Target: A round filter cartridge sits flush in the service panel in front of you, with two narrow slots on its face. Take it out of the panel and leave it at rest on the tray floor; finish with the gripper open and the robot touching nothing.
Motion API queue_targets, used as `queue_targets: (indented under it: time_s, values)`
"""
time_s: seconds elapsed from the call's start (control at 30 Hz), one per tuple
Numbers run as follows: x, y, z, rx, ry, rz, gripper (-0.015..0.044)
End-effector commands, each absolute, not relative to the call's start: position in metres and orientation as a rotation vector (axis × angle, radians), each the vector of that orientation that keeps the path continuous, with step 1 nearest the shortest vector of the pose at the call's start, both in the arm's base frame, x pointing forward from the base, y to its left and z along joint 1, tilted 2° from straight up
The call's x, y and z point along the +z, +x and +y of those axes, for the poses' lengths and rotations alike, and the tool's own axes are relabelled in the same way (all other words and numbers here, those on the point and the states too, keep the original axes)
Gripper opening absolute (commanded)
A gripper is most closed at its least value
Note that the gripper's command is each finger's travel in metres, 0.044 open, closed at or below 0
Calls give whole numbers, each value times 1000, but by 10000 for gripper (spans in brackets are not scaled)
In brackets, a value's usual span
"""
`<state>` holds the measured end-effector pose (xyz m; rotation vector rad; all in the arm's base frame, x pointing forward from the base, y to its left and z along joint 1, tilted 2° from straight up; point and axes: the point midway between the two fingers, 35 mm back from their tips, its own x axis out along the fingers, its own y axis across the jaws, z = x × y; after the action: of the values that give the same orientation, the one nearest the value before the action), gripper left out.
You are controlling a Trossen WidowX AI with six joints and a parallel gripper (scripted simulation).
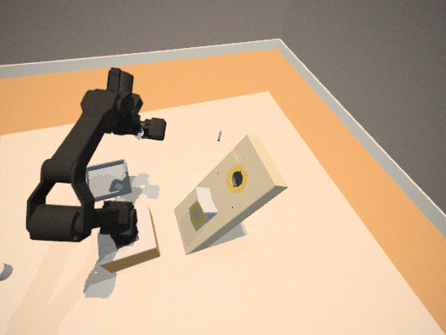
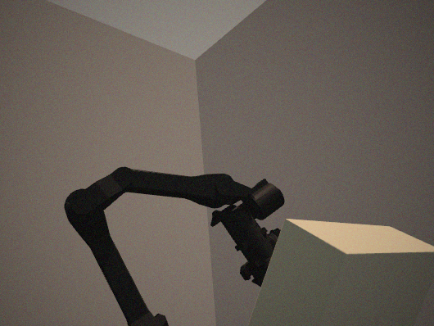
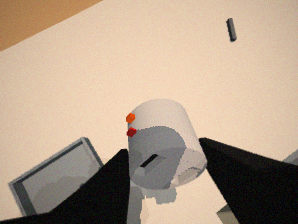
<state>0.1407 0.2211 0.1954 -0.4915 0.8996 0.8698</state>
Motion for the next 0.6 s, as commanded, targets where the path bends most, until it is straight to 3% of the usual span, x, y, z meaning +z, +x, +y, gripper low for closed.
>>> queue_targets:
  time_s: [0.0,0.57]
  values:
    - [182,130,233,928,-525,892,0]
    - [110,59,272,1194,-680,828,0]
